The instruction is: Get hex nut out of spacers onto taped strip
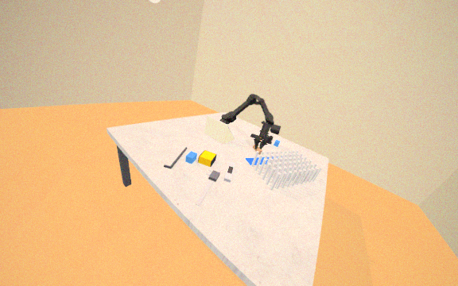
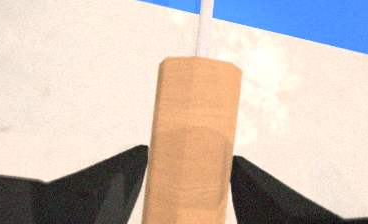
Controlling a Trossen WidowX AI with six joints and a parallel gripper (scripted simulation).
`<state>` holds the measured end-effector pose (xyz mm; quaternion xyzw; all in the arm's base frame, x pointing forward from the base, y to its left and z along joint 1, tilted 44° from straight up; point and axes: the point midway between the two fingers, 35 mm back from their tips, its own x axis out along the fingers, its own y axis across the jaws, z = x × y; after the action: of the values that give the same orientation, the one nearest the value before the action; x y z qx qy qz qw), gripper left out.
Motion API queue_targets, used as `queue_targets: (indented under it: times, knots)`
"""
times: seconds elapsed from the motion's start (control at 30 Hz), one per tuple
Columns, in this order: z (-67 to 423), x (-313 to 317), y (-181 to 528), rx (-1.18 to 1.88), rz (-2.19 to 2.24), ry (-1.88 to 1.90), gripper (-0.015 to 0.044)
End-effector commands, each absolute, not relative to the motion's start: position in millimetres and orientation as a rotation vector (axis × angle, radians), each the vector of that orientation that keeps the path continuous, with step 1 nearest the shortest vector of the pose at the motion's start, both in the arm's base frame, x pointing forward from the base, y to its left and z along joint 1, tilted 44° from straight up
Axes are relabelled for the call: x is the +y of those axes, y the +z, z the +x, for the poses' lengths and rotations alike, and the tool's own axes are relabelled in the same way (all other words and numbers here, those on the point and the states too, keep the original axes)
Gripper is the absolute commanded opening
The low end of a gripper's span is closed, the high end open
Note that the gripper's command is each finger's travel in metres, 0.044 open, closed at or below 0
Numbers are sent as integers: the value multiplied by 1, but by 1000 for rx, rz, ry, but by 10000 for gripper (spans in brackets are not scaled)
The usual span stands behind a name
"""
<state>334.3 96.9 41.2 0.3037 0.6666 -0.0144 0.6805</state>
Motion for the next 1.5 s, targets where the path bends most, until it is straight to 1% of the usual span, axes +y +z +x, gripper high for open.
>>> queue_targets:
  times: [0.0, 1.47]
  knots:
    - [331, 96, 41, 1494, 681, -41, 0]
    - [305, 105, 51, 1495, 682, -41, 0]
